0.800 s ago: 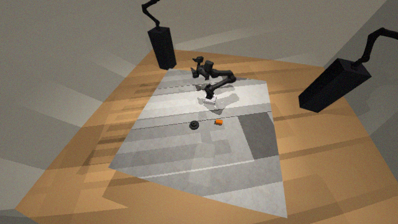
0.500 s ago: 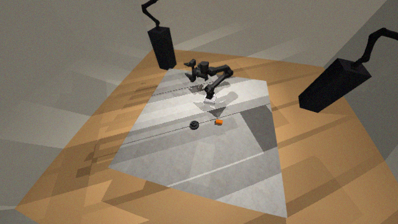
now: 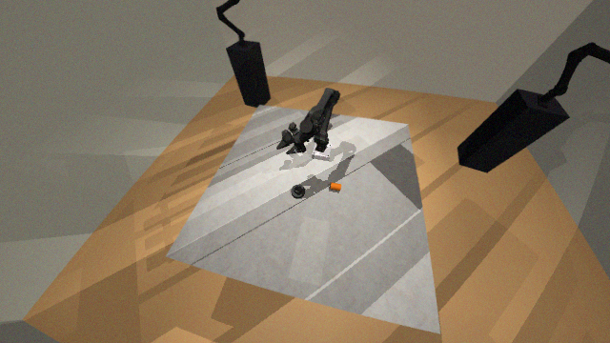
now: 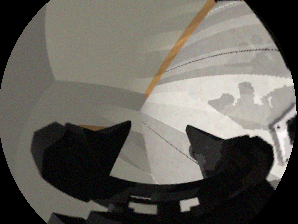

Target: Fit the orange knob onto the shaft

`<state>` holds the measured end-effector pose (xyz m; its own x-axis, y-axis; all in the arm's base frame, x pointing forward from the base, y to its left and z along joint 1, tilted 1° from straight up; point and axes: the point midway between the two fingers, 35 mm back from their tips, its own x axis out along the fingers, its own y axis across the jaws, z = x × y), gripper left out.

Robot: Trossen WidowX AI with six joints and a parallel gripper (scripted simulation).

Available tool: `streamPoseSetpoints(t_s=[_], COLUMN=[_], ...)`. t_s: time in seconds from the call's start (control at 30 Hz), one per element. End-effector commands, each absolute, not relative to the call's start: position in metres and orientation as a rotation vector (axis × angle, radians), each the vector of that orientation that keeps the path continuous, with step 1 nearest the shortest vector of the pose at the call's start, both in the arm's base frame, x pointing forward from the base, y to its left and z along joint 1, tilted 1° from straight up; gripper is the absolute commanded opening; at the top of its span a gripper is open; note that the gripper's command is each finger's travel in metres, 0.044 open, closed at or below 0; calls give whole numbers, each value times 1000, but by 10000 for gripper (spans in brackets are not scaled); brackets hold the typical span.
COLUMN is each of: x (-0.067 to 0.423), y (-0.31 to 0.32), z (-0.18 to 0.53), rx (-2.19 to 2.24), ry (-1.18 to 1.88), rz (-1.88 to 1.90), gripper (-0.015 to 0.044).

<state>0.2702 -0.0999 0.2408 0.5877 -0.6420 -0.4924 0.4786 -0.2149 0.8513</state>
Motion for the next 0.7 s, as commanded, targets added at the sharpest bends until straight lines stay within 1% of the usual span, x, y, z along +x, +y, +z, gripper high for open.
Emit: streamPoseSetpoints(t_s=[0.0, 0.13, 0.27, 0.37, 0.5, 0.67], x=[302, 311, 306, 294, 264, 238], y=[-36, 21, 79, 120, 169, 198], z=[208, 178, 150, 129, 100, 82], rx=[1455, 1405, 1325, 1245, 1106, 993], ry=[182, 446, 679, 840, 1041, 1158], rz=[-996, -989, -983, -992, -1052, -1114], gripper=[440, 440, 440, 440, 440, 440])
